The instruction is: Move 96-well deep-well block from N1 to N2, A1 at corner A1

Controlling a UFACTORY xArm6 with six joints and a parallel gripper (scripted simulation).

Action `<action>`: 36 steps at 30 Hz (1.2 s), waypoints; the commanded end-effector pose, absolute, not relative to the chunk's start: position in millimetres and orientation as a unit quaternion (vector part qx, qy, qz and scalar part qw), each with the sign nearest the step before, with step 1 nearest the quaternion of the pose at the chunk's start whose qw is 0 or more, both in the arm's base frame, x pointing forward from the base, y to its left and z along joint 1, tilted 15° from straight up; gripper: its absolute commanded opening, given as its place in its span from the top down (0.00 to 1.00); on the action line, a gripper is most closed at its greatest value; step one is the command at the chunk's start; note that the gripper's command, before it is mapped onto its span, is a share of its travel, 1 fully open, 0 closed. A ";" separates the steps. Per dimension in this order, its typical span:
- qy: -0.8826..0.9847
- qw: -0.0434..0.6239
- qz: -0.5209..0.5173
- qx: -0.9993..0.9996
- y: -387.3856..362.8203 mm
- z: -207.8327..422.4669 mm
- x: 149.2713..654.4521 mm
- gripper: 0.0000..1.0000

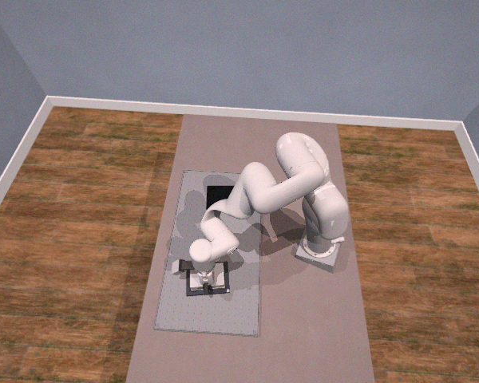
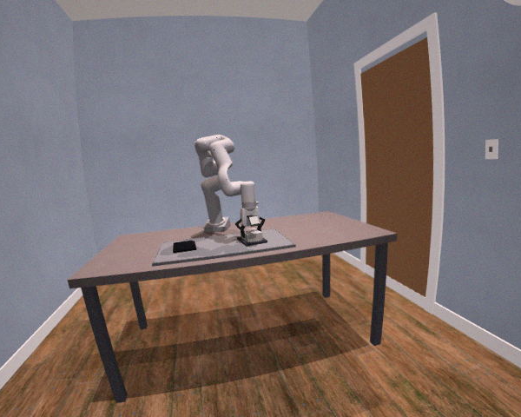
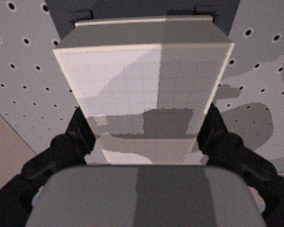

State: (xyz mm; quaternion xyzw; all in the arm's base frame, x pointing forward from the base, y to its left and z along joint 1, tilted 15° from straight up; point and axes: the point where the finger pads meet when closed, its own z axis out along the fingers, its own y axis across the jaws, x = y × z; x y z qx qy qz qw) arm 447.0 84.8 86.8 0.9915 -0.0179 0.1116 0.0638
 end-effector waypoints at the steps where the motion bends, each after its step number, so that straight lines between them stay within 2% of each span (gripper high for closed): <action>1: -0.018 0.063 0.114 0.991 85.0 86.2 448.7 0.00; 24: -0.018 0.063 0.114 0.991 84.5 82.3 449.6 0.00; 25: -0.018 0.063 0.114 0.991 84.5 82.7 449.5 1.00; 36: -0.018 0.063 0.114 0.991 84.5 82.7 449.5 1.00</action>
